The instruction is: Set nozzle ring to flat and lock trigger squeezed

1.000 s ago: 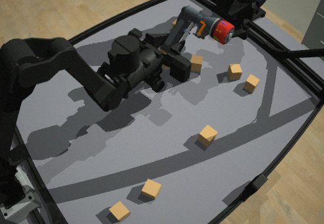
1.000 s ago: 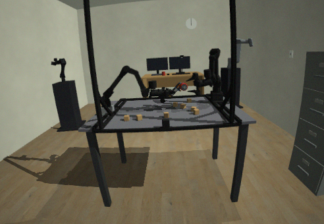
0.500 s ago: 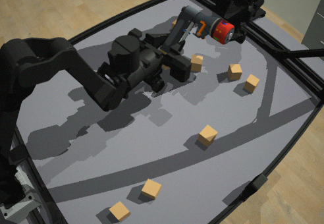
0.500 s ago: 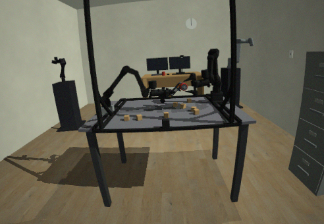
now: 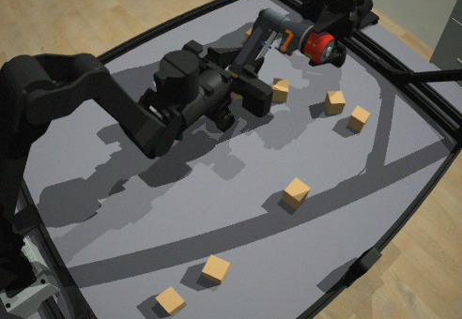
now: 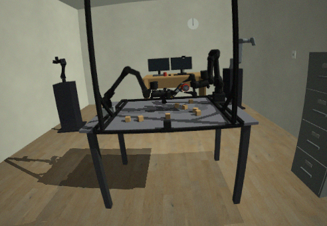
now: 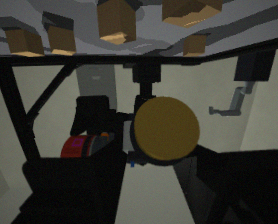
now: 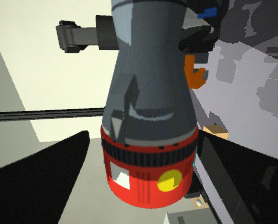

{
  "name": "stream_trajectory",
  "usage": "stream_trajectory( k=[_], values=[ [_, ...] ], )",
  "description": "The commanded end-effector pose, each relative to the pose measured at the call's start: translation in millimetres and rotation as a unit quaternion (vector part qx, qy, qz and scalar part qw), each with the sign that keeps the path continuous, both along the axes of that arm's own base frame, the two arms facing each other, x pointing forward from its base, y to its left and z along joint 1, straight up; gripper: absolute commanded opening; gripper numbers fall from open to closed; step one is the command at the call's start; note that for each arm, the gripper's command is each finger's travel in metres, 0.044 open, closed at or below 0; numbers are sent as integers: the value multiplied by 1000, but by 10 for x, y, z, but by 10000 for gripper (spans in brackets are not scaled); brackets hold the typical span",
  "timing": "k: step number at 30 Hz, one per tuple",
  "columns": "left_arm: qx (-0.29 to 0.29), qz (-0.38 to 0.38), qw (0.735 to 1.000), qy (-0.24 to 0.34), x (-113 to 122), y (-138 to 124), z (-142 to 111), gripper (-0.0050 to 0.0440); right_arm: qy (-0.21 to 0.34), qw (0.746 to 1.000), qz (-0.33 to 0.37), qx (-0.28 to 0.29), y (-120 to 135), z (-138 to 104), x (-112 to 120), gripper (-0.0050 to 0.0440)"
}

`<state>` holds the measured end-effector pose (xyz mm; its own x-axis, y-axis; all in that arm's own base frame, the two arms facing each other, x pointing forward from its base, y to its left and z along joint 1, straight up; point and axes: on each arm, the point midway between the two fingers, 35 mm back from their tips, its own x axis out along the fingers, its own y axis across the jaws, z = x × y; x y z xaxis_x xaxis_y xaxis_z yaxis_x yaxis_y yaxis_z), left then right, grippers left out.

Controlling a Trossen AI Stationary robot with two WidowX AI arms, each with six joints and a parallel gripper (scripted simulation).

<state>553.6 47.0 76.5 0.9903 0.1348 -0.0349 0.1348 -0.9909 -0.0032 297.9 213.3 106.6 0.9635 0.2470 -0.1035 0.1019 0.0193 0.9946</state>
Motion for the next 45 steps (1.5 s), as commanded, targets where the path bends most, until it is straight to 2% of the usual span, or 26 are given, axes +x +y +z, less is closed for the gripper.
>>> stream_trajectory(
  k=[1, 14, 16, 38, 45],
  values=[
    [1, 2, 1000, -18, 27, 11, 128, 0, 0, 1000, 1, -2, 18, -13, 55, 400],
    [1, 2, 1000, -18, 27, 11, 128, 0, -2, 1000, 1, -2, 32, -18, 162, 400],
    [1, 2, 1000, -18, 27, 11, 128, 0, -2, 1000, 1, -2, 32, -17, 161, 352],
    [1, 2, 1000, -18, 27, 11, 128, 0, -2, 1000, 1, -2, 32, -17, 161, 232],
    [1, 2, 1000, -18, 27, 11, 128, 0, -12, 1000, 2, 0, 29, -7, 159, 64]
  ],
)
